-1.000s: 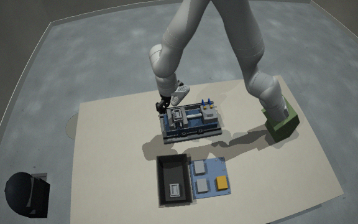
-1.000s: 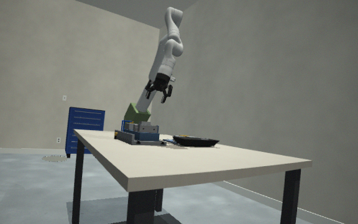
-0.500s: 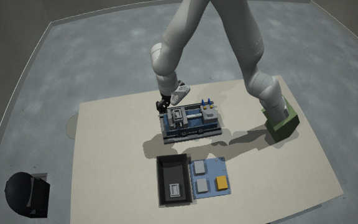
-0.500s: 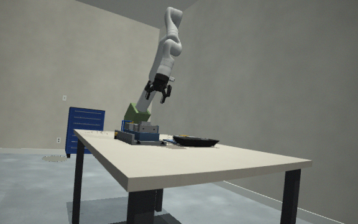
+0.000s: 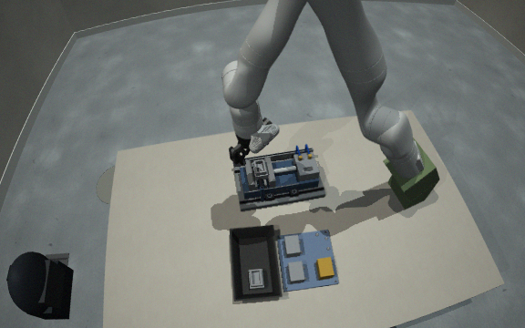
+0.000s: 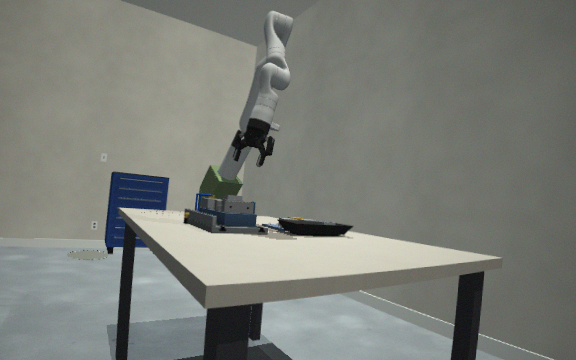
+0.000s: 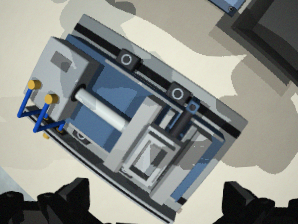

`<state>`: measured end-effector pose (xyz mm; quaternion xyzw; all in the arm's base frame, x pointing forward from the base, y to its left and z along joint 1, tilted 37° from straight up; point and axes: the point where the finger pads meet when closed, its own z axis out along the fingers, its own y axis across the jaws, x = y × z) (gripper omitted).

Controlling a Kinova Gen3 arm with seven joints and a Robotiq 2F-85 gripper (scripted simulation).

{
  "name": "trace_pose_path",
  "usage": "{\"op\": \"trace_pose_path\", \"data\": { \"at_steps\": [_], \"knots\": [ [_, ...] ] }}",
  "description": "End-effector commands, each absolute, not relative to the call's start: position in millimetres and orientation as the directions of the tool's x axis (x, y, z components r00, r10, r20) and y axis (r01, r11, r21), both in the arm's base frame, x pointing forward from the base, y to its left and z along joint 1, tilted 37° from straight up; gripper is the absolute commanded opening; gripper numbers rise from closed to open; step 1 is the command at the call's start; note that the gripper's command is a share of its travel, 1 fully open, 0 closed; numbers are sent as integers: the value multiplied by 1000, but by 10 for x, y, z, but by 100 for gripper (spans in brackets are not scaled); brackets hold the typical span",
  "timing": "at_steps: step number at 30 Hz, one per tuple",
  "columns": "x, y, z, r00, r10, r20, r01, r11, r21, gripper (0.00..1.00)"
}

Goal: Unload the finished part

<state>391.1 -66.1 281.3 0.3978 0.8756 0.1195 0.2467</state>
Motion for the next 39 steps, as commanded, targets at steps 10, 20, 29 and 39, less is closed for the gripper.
{"op": "trace_pose_path", "data": {
  "at_steps": [10,20,29,39],
  "knots": [
    [3912,-617,2809,-571,751,-333,627,660,413,100],
    [3910,-631,2775,-550,780,-298,647,624,438,100],
    [3907,-645,2741,-529,807,-264,666,587,461,100],
    [3910,-646,2744,-529,807,-264,665,587,461,100]
  ]
}}
